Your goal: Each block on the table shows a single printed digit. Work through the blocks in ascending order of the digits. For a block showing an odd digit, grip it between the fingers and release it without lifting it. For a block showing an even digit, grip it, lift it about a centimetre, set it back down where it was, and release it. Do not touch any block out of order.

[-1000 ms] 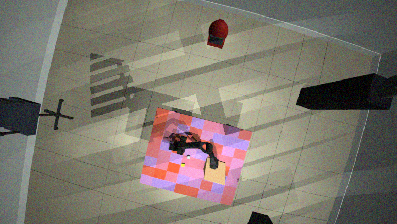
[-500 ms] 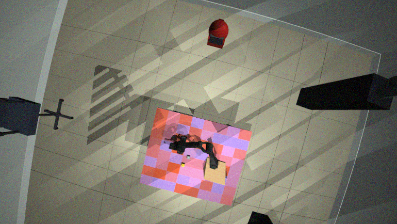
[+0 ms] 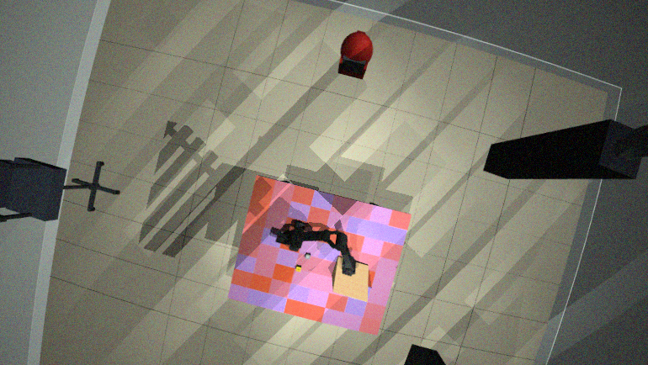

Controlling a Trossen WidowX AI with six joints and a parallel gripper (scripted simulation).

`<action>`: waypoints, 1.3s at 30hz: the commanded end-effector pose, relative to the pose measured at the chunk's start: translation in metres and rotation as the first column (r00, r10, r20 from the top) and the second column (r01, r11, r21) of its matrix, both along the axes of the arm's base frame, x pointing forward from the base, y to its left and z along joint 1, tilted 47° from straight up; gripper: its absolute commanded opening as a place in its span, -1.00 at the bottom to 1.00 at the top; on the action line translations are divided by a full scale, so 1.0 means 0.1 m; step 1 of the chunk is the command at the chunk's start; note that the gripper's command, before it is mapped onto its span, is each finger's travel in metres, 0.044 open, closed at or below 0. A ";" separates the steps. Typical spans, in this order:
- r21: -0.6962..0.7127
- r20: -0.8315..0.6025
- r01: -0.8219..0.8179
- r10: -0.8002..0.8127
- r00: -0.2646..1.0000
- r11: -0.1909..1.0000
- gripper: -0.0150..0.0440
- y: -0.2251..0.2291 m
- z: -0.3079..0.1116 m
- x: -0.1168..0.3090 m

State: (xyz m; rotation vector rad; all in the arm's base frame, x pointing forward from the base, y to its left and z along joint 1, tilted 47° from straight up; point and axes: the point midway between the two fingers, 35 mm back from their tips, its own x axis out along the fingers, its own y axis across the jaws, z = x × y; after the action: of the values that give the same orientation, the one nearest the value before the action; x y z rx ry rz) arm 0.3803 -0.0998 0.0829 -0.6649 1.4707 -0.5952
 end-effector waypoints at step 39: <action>0.048 -0.017 -0.010 0.010 1.000 0.999 0.86 3.06 -1.50 -1.21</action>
State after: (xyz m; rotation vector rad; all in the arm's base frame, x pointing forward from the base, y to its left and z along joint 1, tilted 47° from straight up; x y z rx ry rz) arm 0.2965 0.1764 -0.0439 -0.6302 1.4939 -0.5160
